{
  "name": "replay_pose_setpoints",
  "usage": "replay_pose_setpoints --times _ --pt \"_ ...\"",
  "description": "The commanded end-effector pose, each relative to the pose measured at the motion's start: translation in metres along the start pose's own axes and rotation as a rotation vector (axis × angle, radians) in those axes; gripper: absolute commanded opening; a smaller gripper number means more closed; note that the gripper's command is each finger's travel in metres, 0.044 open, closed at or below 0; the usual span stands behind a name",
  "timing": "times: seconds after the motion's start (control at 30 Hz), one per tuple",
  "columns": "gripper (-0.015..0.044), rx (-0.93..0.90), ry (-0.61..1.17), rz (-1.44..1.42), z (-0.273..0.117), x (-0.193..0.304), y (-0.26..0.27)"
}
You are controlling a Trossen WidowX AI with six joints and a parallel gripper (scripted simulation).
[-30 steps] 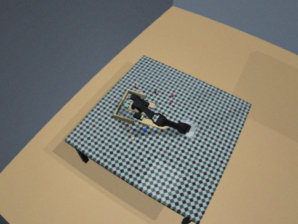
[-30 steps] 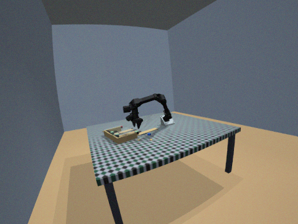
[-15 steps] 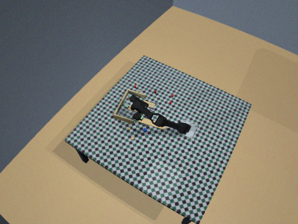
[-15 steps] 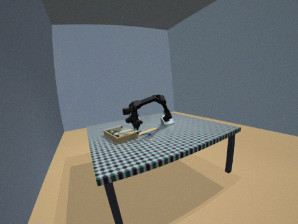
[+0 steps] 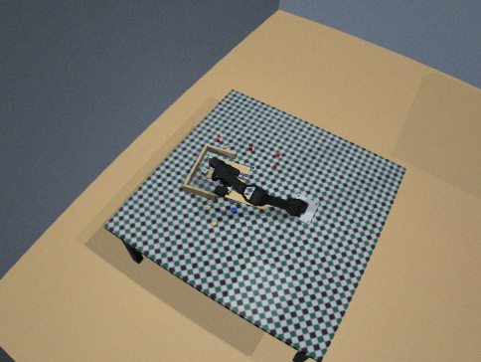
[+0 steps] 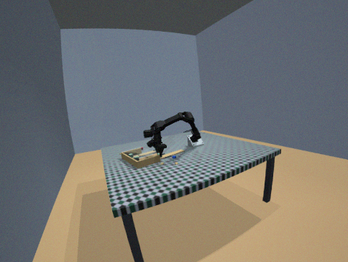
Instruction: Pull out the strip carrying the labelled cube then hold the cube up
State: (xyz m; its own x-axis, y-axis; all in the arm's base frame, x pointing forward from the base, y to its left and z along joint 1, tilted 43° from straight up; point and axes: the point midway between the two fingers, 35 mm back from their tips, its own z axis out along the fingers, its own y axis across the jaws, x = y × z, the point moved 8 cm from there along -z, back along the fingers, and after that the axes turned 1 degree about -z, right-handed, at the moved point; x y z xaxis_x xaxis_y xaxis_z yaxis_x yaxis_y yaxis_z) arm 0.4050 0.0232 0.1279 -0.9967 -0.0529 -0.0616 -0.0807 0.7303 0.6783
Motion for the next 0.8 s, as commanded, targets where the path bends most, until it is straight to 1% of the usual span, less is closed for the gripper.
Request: replay_pose_setpoints --times 0.0,0.3,0.43,0.7,0.77 --pt "0.025 -0.007 0.007 0.008 0.01 0.0015 0.0" --pt "0.025 -0.007 0.007 0.008 0.014 0.0019 0.0" --pt "0.0145 -0.001 0.003 0.0 0.0113 0.0012 0.0003" --pt "0.0092 -0.001 0.003 0.0 0.0113 0.0012 0.0003" --pt "0.0039 -0.001 0.003 0.0 0.0113 0.0012 0.0003"
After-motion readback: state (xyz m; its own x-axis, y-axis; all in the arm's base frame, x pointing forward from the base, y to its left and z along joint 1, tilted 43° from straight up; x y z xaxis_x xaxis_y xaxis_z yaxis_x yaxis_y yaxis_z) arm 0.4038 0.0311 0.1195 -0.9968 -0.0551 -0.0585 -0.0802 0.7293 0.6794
